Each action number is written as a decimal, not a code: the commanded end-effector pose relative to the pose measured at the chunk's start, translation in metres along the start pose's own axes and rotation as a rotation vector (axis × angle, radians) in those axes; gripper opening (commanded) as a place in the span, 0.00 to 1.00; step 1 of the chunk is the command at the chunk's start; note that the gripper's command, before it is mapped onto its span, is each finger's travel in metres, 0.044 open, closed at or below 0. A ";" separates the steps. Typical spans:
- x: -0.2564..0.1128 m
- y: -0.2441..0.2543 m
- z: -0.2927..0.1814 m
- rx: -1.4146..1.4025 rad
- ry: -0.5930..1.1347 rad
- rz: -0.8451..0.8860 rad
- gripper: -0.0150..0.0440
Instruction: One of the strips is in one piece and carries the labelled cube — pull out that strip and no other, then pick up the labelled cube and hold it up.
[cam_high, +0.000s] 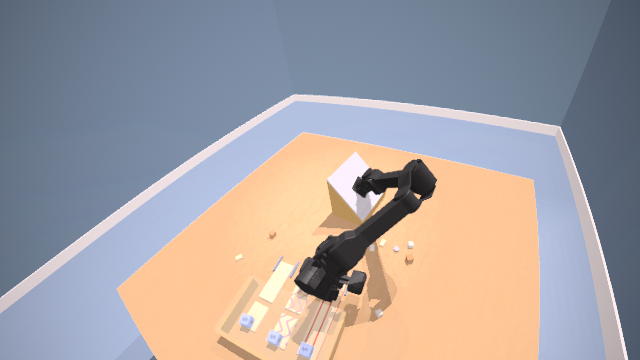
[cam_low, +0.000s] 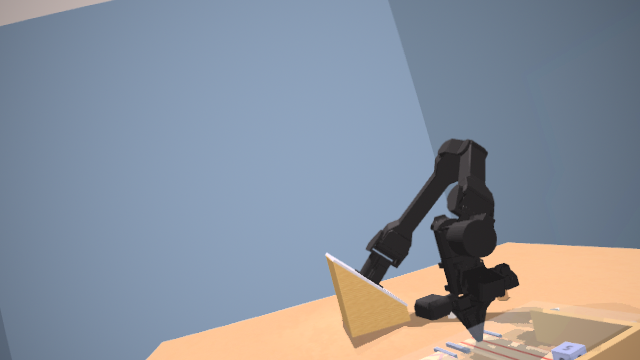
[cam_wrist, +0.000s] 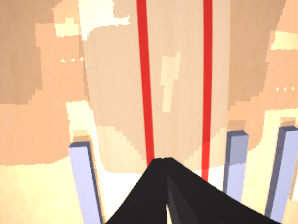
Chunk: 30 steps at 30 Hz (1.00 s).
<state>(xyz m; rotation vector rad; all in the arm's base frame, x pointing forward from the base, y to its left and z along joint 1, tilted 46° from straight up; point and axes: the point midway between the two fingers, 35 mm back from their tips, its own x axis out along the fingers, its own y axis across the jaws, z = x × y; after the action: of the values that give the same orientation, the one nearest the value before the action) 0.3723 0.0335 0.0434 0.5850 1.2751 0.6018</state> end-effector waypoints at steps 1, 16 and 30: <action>0.002 0.000 0.000 0.002 0.002 0.001 0.25; 0.003 0.000 -0.008 0.003 0.002 0.001 0.25; 0.004 -0.001 -0.029 0.004 0.003 0.001 0.25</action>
<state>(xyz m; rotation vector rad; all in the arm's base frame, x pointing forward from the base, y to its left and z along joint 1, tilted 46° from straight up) 0.3550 0.0354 0.0405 0.5816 1.2612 0.5983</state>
